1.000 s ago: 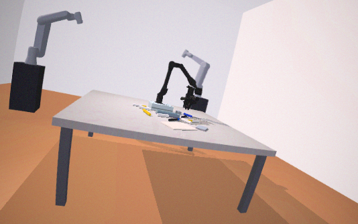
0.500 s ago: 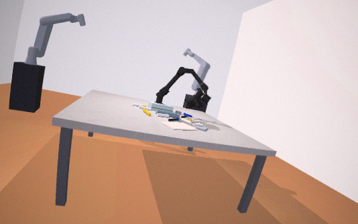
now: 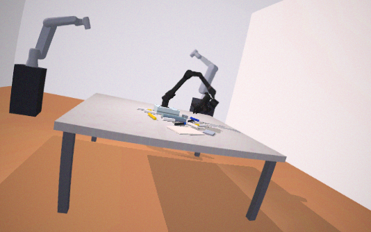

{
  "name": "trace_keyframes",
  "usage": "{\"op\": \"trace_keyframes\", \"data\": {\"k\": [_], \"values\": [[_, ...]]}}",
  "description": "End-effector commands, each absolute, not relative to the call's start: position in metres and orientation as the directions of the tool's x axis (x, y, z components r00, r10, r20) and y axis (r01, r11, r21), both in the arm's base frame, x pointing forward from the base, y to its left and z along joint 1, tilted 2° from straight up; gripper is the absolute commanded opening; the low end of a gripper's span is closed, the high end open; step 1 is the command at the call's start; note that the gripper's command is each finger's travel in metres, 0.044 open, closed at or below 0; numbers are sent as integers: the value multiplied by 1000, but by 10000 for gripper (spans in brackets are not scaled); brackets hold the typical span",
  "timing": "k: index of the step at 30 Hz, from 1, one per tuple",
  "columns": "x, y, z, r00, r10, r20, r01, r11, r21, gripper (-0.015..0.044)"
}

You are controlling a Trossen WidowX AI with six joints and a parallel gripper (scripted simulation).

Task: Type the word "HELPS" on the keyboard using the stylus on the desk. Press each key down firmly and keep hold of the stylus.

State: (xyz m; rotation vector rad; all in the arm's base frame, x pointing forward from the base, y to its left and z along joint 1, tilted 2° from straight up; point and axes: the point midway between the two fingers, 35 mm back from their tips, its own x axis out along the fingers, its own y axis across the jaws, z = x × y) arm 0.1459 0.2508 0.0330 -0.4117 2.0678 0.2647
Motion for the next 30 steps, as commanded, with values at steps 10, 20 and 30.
{"op": "trace_keyframes", "data": {"k": [10,20,30], "values": [[144,251,22,-473,-180,-862,-395,918,25,150],[144,252,14,-473,-180,-862,-395,918,25,150],[144,251,5,-473,-180,-862,-395,918,25,150]]}}
